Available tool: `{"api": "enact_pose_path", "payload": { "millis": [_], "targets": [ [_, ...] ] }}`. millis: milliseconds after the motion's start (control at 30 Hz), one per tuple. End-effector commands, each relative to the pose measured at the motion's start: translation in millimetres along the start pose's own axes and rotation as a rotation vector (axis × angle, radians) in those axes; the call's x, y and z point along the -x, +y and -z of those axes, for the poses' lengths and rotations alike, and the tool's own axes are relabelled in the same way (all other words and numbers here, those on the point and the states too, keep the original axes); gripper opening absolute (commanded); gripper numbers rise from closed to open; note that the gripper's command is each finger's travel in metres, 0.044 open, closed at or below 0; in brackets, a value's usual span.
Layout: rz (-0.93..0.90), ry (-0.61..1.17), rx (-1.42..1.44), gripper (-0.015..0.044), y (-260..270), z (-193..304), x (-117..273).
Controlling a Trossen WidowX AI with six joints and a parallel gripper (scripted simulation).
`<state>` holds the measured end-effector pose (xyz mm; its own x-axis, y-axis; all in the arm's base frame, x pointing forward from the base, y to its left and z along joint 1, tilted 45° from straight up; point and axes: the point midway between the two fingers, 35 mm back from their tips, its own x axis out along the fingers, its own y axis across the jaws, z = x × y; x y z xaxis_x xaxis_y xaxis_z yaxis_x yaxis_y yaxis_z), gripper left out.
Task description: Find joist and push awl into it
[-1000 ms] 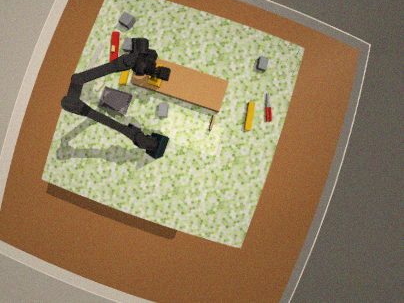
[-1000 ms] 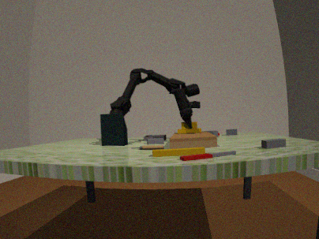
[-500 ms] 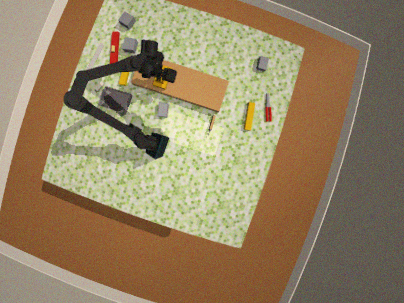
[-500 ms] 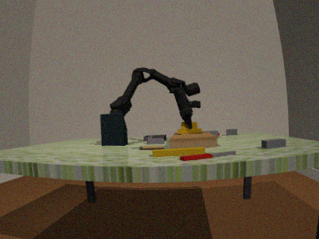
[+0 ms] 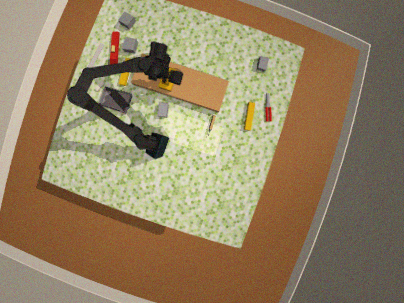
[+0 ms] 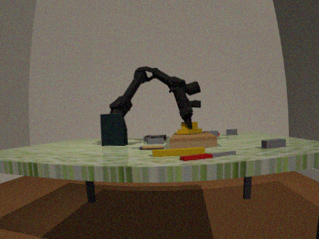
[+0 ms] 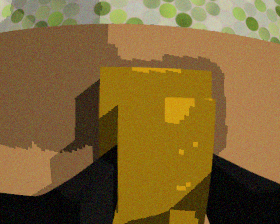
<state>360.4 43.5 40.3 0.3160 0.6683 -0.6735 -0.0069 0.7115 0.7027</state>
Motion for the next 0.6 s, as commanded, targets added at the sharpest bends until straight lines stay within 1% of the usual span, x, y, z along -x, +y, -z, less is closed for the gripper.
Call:
{"api": "enact_pose_path", "payload": {
  "millis": [0, 567],
  "targets": [
    [0.002, 0.000, -0.004, 0.0000, -11.7, 0.3, -0.2],
    [0.004, 0.000, -0.003, 0.0000, -48.8, 0.5, 0.0]
  ]
}}
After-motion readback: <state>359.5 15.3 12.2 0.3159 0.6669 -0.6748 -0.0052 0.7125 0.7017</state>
